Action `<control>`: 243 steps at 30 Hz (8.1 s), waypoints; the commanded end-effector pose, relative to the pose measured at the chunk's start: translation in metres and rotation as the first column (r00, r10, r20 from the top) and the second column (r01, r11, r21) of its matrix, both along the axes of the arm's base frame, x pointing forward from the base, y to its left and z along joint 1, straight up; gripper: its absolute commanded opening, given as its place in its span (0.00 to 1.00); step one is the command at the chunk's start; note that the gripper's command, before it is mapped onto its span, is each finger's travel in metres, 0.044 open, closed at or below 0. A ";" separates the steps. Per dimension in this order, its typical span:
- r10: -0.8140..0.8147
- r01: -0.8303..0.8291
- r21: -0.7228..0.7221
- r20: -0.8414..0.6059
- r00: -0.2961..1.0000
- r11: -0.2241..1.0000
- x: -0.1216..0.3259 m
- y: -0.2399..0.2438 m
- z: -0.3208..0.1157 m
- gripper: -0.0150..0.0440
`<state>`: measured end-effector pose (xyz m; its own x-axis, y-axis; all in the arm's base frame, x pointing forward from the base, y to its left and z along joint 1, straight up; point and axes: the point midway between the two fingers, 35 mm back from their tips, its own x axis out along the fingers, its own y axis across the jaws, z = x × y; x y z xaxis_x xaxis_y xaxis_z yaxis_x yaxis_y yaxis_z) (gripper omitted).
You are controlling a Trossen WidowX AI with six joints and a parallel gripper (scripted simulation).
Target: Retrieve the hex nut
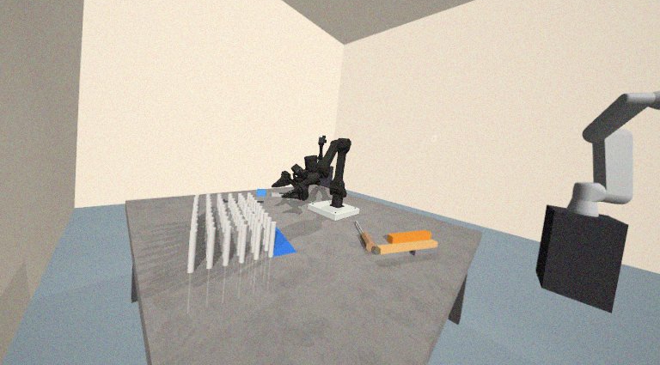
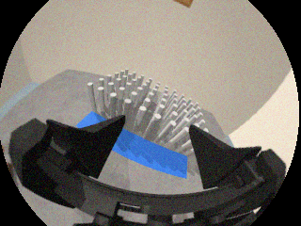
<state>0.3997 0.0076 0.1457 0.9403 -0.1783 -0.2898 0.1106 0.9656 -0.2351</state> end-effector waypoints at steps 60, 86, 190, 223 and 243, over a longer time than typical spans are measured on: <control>0.333 -0.557 0.192 -0.929 0.163 0.808 -0.167 0.334 -0.056 1.00; 0.333 -0.557 0.192 -0.929 0.163 0.808 -0.166 0.334 -0.067 0.73; 0.253 -0.937 0.150 -0.938 -0.236 -0.316 -0.165 0.334 -0.071 0.25; 0.176 -0.818 0.146 -0.942 -0.287 -0.557 -0.164 0.336 -0.098 0.25; 0.176 -0.821 0.147 -0.942 -0.287 -0.552 -0.164 0.335 -0.130 0.25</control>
